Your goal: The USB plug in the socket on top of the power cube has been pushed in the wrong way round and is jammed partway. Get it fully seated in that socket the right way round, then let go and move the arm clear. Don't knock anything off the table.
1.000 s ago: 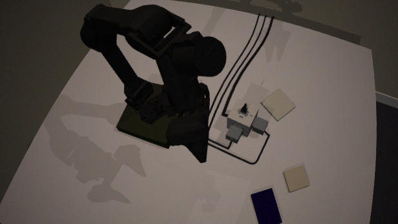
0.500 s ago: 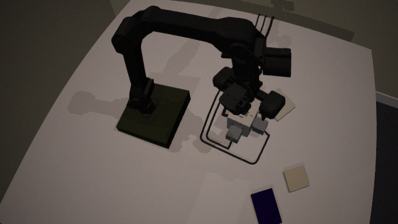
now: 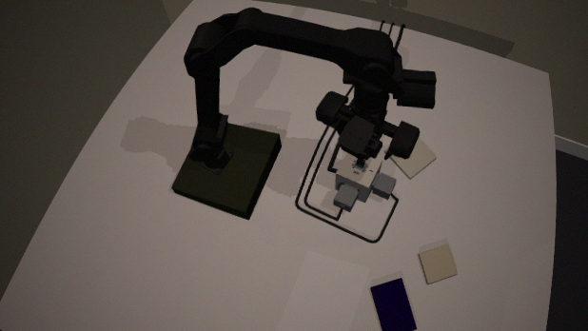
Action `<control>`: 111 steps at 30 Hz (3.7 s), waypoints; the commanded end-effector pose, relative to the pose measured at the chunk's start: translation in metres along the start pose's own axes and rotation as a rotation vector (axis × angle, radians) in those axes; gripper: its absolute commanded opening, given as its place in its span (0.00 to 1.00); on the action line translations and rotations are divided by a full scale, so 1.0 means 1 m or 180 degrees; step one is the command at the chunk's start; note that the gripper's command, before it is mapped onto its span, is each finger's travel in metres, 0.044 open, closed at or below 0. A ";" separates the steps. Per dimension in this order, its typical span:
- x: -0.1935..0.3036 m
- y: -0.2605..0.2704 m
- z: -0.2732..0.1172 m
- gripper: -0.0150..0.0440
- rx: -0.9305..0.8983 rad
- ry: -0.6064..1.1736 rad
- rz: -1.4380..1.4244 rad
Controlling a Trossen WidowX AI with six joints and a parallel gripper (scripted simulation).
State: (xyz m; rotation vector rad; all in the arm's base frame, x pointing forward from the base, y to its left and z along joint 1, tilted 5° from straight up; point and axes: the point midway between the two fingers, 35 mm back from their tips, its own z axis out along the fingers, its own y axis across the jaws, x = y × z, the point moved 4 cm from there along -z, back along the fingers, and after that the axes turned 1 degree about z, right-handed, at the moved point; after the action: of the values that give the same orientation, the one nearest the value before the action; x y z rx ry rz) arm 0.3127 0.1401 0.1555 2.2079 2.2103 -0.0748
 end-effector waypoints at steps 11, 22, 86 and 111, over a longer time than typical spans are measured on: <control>0.001 -0.003 0.008 1.00 0.0042 0.0003 -0.0031; 0.002 -0.003 0.019 1.00 0.0042 0.0003 -0.0031; 0.002 -0.002 0.028 0.25 0.0024 -0.0005 -0.0022; 0.002 -0.002 0.011 0.25 0.0024 -0.0005 -0.0022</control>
State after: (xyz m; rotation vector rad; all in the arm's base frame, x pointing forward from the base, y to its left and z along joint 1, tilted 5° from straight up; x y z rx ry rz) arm 0.3095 0.1403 0.1397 2.2038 2.2228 -0.0941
